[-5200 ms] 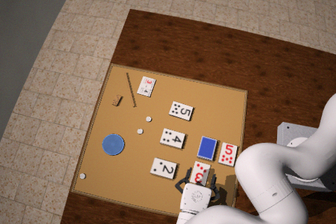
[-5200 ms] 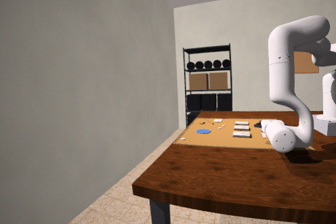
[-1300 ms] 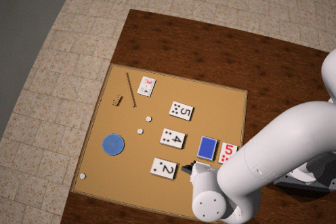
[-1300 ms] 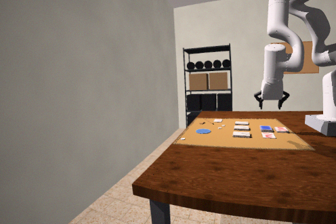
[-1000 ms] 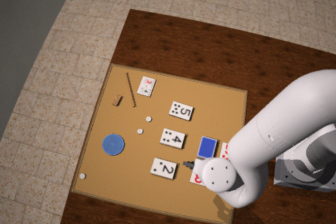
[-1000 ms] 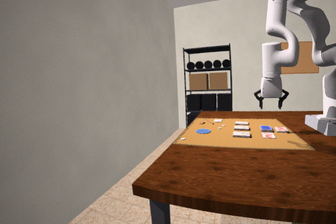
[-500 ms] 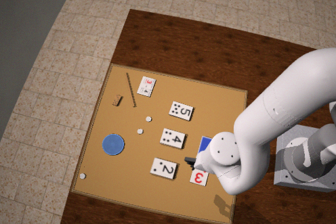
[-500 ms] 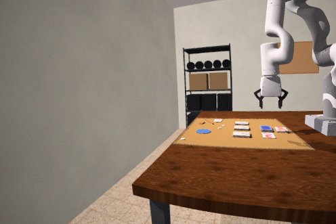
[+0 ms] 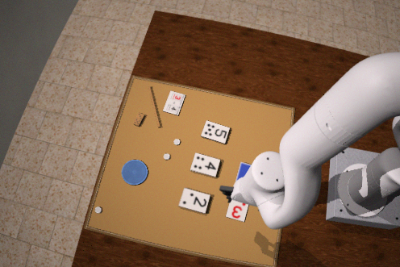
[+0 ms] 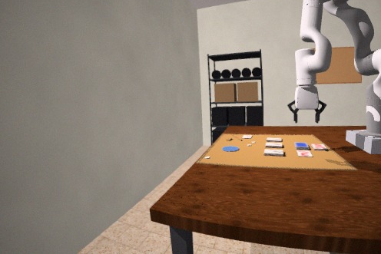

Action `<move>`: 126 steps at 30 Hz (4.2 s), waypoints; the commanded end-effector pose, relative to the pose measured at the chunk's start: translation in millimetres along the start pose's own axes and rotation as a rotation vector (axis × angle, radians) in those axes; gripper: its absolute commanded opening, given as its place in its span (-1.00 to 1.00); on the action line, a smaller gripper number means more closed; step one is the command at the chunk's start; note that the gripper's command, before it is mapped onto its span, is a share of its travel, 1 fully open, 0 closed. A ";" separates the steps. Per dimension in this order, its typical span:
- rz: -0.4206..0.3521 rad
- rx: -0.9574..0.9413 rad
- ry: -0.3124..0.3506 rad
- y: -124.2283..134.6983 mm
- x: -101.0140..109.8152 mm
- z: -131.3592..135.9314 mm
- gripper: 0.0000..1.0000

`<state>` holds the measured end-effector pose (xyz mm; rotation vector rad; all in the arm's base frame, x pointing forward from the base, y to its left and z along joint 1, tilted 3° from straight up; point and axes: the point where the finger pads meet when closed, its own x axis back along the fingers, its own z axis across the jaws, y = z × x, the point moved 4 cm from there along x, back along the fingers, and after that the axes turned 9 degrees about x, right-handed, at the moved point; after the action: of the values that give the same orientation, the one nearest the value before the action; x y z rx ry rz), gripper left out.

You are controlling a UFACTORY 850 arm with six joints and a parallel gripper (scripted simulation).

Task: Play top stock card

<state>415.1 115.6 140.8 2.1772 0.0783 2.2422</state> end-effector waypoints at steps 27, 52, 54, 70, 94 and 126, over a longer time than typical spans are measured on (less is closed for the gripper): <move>-0.014 0.654 0.003 4.7 -16.7 2.3 1.00; -0.023 1.463 -0.004 9.1 -38.0 2.7 1.00; -0.023 1.543 -0.005 9.4 -40.1 2.6 1.00; -0.022 2.040 -0.009 11.1 -53.2 1.8 1.00; -0.011 2.854 -0.006 12.5 -74.5 -1.5 1.00; -0.003 3.125 0.001 12.7 -89.8 -2.7 0.73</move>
<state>414.6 98.8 54.0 -0.0299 -1.6008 0.0420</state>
